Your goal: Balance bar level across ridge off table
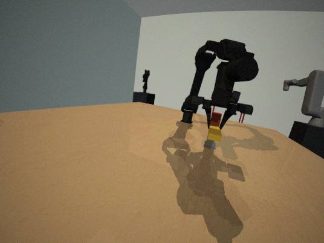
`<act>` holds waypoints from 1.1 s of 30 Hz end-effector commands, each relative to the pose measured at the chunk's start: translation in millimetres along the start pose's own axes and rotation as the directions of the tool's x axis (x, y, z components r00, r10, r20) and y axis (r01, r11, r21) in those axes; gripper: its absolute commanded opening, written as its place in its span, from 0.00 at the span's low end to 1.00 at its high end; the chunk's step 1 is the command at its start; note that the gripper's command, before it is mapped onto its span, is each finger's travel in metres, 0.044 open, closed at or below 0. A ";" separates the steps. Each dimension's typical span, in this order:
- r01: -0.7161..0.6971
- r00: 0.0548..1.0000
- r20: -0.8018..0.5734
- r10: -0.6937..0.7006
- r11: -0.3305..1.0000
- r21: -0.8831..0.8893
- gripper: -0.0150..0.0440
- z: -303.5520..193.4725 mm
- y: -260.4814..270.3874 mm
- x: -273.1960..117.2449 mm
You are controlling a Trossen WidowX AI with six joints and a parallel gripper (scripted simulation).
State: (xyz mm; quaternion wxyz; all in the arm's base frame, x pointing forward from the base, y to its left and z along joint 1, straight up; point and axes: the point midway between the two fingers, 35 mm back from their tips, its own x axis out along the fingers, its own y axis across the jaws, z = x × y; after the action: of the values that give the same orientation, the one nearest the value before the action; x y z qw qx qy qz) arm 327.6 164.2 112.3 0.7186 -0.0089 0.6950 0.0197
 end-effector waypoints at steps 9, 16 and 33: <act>-0.001 1.000 0.000 0.001 1.000 0.002 0.25 0.2 0.2 2.8; -0.001 1.000 0.000 0.001 1.000 0.002 0.25 0.2 0.1 3.4; -0.001 1.000 0.000 0.001 1.000 0.002 0.25 0.4 0.1 4.8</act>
State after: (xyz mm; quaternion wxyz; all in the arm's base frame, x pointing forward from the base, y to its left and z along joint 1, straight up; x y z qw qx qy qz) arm 328.0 164.2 110.8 0.7193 -0.0082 0.6943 0.0200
